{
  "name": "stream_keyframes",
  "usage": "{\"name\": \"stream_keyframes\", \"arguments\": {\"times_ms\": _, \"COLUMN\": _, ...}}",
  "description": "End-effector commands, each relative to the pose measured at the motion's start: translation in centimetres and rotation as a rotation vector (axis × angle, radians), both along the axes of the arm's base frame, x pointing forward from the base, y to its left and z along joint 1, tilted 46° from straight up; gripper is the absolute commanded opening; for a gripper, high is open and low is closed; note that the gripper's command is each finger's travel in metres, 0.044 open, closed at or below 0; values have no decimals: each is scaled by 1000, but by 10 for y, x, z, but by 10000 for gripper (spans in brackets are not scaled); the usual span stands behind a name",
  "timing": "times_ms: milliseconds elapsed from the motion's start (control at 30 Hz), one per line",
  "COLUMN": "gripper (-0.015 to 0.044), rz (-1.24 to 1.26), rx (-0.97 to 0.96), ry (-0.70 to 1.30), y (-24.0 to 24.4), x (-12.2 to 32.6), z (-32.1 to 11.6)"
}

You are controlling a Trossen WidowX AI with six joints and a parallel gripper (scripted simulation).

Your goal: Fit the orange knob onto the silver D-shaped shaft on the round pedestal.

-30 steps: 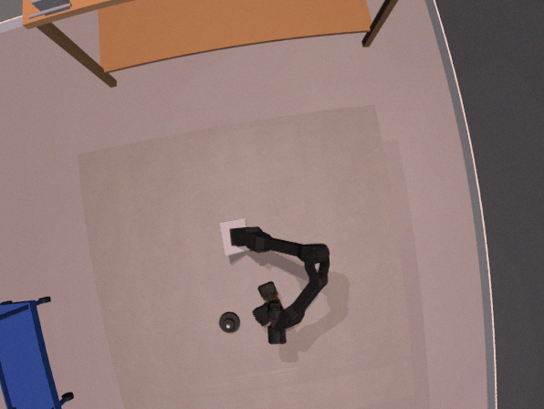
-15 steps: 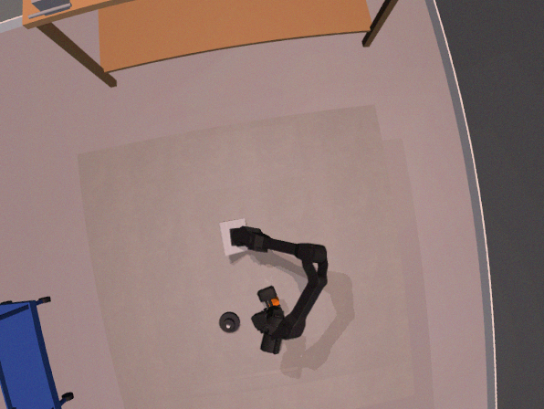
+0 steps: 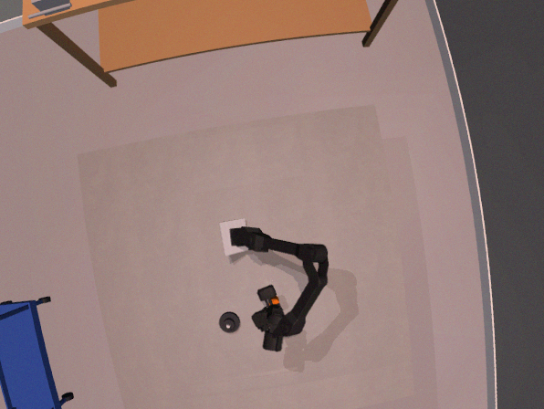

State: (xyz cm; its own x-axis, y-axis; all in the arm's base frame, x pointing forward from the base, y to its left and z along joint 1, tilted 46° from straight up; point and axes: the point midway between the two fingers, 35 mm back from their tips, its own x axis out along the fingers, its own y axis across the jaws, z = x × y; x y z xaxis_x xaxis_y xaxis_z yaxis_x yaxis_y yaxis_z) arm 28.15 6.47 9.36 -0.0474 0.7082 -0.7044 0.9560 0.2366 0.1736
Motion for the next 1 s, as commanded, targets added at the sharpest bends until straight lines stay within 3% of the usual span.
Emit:
{"name": "stream_keyframes", "arguments": {"times_ms": 0, "gripper": 440, "rz": -5, "rx": 2, "ry": 1, "y": 5, "x": 0, "z": -4}}
{"name": "stream_keyframes", "arguments": {"times_ms": 967, "gripper": 440, "rz": -5, "rx": 6, "ry": 1, "y": 38, "x": -3, "z": -36}}
